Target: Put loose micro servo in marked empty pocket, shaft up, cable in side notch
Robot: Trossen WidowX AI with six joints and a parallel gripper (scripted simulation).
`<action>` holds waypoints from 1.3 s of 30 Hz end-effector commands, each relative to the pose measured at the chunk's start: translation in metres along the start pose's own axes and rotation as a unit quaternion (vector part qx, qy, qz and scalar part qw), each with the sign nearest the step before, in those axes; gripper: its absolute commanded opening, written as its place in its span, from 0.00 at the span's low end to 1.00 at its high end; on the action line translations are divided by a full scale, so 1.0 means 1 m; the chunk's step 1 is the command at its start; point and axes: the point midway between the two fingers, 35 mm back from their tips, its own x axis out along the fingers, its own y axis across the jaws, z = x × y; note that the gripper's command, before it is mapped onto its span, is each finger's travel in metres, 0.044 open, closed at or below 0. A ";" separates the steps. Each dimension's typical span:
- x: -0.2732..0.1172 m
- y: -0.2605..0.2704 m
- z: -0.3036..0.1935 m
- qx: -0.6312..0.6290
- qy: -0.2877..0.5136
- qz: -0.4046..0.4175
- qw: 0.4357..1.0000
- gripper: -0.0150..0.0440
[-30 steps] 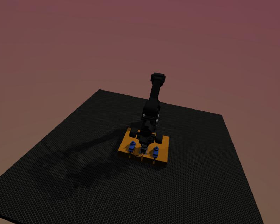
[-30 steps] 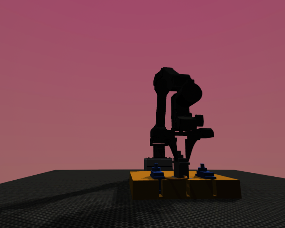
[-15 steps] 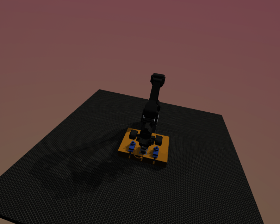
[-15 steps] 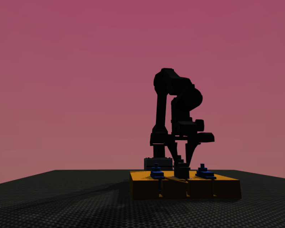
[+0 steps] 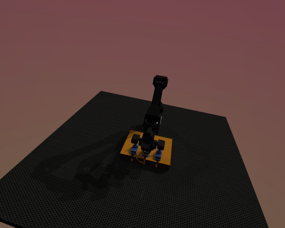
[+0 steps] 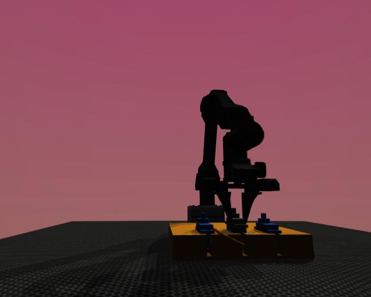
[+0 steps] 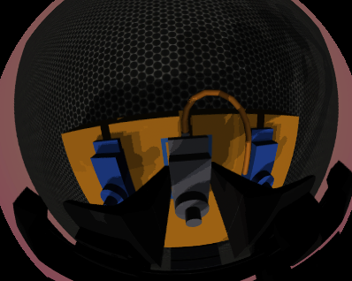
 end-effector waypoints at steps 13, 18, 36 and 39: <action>0.012 0.000 0.000 -0.002 -0.001 0.000 1.000 0.34; 0.012 0.000 0.000 -0.002 -0.001 0.000 1.000 0.57; -0.041 0.000 -0.025 0.000 -0.003 0.000 1.000 0.79; -0.062 0.000 -0.057 -0.001 0.000 0.000 1.000 0.93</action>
